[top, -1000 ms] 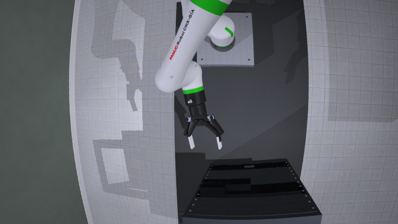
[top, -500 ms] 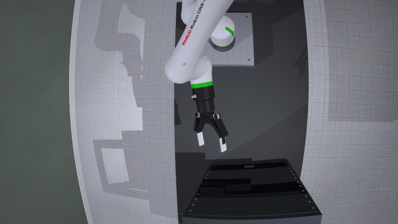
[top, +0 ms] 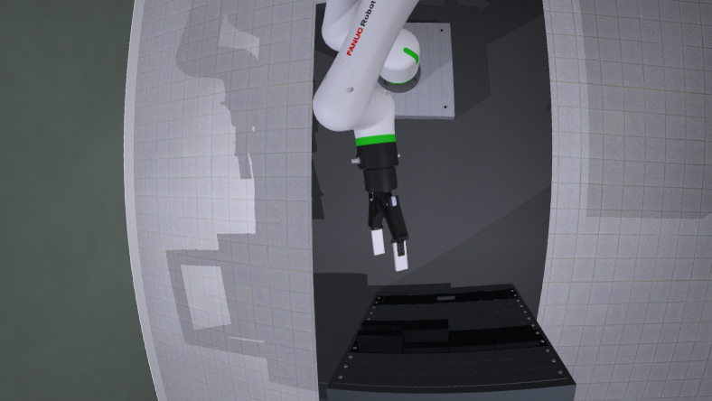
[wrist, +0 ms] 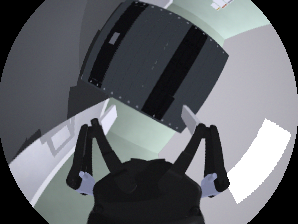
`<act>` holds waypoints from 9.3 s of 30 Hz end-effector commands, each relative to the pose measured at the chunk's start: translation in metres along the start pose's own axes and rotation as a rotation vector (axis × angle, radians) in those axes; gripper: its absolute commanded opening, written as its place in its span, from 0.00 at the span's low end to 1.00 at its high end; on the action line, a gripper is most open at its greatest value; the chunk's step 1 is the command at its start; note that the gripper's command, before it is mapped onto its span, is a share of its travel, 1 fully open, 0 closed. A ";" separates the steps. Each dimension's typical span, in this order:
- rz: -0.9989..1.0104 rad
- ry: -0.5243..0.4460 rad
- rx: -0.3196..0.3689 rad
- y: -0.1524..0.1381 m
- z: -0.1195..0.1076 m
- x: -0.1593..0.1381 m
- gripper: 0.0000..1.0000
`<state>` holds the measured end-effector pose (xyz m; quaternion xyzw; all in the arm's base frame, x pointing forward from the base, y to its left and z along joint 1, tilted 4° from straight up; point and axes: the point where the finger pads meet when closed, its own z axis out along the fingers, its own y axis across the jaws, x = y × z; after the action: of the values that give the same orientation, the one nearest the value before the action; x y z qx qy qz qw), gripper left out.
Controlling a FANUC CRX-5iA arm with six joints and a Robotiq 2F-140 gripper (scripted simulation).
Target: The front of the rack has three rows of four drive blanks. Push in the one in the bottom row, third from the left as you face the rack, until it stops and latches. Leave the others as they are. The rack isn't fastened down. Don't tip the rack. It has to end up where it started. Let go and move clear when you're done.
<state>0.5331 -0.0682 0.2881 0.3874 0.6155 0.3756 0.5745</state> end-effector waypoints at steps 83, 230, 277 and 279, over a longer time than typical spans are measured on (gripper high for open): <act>0.507 -0.042 -0.058 0.047 -0.032 0.013 1.00; 0.507 -0.042 -0.058 0.015 0.116 -0.068 1.00; 0.507 -0.042 -0.058 0.016 0.116 -0.067 0.10; 0.507 -0.042 -0.058 0.016 0.116 -0.067 0.10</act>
<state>0.6523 -0.1207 0.3226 0.5210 0.4759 0.5166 0.4849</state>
